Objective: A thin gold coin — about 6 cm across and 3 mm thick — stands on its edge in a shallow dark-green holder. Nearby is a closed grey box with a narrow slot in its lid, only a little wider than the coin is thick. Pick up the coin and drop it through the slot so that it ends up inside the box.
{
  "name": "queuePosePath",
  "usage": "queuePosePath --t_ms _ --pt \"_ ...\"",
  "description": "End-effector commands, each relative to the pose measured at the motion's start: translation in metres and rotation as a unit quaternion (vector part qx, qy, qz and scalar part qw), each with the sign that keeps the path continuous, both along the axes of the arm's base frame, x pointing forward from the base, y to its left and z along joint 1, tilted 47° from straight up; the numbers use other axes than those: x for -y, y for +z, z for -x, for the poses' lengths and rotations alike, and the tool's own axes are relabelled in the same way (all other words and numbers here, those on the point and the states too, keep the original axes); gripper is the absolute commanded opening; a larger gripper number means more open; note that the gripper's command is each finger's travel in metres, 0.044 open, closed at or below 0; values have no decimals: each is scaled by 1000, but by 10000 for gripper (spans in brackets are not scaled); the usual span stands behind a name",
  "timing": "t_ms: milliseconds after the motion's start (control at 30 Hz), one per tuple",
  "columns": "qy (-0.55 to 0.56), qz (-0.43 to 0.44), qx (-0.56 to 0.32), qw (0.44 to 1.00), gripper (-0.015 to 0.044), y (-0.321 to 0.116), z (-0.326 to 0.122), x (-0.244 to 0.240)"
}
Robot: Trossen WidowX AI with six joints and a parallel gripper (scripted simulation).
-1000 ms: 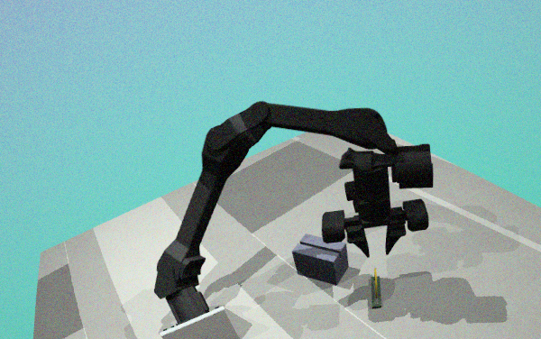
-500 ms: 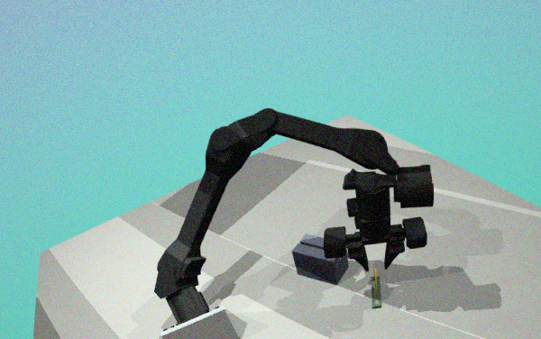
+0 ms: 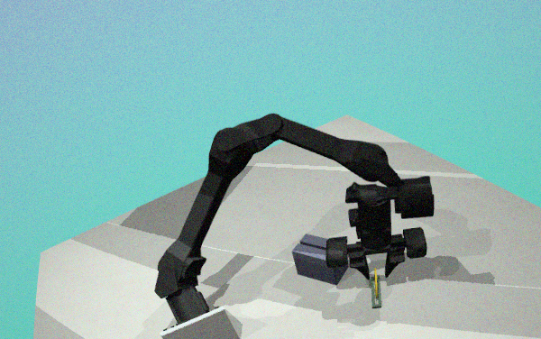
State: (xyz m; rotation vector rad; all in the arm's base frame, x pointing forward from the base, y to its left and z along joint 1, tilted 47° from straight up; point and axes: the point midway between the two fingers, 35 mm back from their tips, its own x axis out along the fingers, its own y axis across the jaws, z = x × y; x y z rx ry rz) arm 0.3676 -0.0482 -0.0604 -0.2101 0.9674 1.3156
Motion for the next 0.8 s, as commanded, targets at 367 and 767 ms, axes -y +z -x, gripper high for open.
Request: queuePosePath --t_ms 367,767 --pt "-2 -3 -1 1000 161 -16 3 -18" --pt "-2 -3 -1 1000 161 -27 5 -30"
